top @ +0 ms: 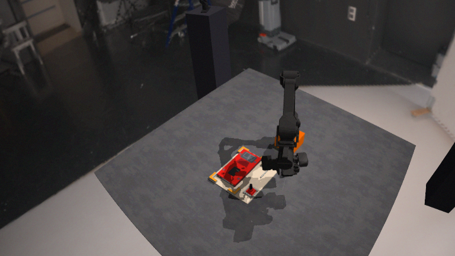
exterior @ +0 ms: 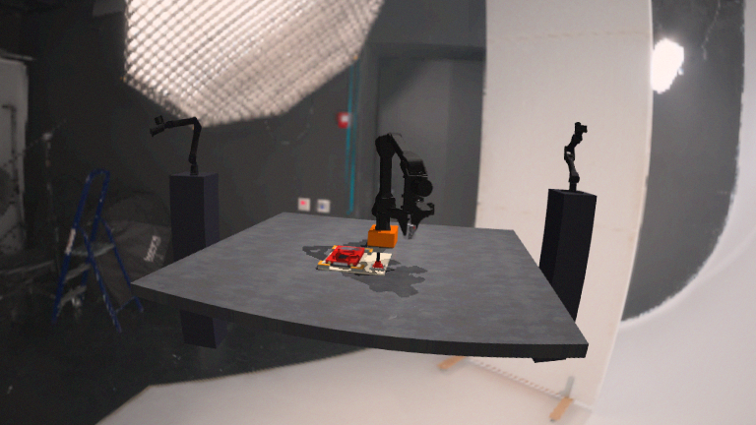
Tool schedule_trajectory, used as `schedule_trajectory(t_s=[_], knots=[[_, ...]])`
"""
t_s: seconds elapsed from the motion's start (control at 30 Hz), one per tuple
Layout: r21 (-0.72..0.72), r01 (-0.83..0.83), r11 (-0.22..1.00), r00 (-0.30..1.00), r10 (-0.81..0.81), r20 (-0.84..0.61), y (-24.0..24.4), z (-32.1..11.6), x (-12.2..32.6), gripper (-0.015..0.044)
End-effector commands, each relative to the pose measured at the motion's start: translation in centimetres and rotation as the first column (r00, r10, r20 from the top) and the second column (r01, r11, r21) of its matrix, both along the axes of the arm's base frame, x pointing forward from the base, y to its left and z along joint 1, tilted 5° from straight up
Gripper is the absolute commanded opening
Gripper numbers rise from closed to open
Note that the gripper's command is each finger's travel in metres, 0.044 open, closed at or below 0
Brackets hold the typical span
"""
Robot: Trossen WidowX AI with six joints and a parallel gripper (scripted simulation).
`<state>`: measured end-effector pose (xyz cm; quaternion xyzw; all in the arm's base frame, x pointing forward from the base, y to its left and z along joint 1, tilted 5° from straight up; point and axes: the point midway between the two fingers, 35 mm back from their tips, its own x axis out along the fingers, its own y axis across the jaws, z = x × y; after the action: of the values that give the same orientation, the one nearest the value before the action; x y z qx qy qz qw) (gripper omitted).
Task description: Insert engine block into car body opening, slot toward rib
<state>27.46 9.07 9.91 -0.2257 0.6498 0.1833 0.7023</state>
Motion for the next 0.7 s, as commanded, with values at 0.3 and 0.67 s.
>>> schedule_trajectory(t_s=[0.3, 0.67], knots=[[0.001, 0.001, 1.0, 1.0, -0.001, 0.005, 0.3, 3.8, -0.9, 0.0], [0.003, 0.0, 1.0, 1.0, 0.0, 0.008, 0.1, 1.2, -0.6, 0.0]])
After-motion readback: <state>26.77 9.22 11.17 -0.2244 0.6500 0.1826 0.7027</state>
